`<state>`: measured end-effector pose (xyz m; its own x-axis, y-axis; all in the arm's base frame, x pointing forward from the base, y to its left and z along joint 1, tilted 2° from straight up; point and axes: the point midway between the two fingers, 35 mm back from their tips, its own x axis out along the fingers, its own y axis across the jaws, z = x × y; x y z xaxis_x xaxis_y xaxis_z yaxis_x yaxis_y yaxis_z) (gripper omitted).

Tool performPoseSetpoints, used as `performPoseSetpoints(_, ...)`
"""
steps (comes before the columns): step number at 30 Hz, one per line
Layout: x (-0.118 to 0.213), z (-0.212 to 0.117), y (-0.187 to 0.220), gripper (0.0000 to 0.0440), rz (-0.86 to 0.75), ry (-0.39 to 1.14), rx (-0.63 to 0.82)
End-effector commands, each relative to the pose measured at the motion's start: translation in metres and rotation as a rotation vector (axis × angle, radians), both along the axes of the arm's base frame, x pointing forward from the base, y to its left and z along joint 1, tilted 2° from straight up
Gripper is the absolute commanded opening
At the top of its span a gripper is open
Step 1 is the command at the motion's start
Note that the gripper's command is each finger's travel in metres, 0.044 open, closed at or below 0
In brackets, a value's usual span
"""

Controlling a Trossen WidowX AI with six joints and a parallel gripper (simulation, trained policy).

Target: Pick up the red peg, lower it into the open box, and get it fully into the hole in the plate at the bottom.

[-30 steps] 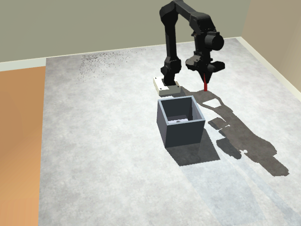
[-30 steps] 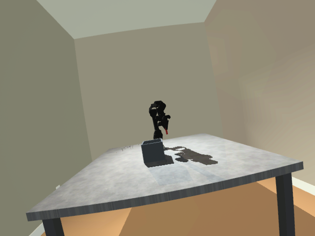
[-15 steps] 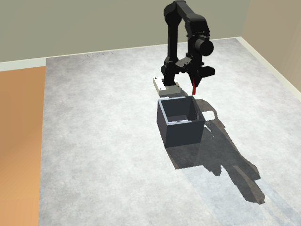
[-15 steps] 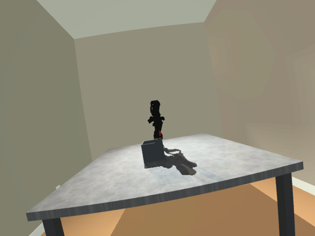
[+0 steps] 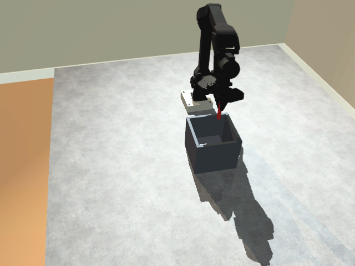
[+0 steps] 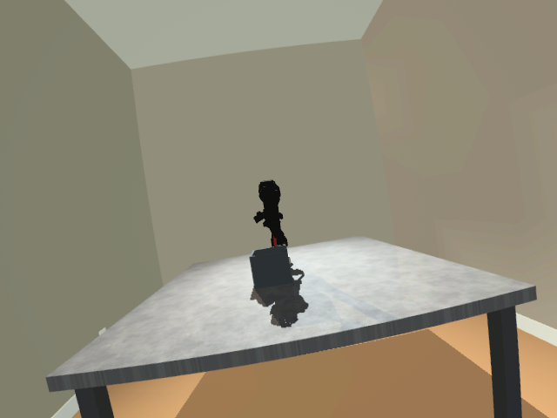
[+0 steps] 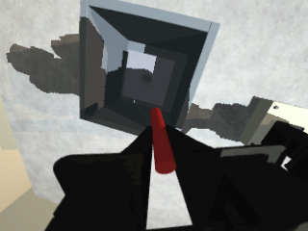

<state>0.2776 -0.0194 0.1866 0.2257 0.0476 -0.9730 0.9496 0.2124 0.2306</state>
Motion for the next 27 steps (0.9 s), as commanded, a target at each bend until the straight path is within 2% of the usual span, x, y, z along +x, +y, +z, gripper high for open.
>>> performPoseSetpoints(1,0.007,-0.007,-0.008,0.0000,0.000,0.015,0.006)
performPoseSetpoints(13,0.022,-0.039,-0.028,0.0000,0.003,0.063,0.021)
performPoseSetpoints(27,0.041,-0.077,-0.031,0.0000,0.044,0.078,0.060)
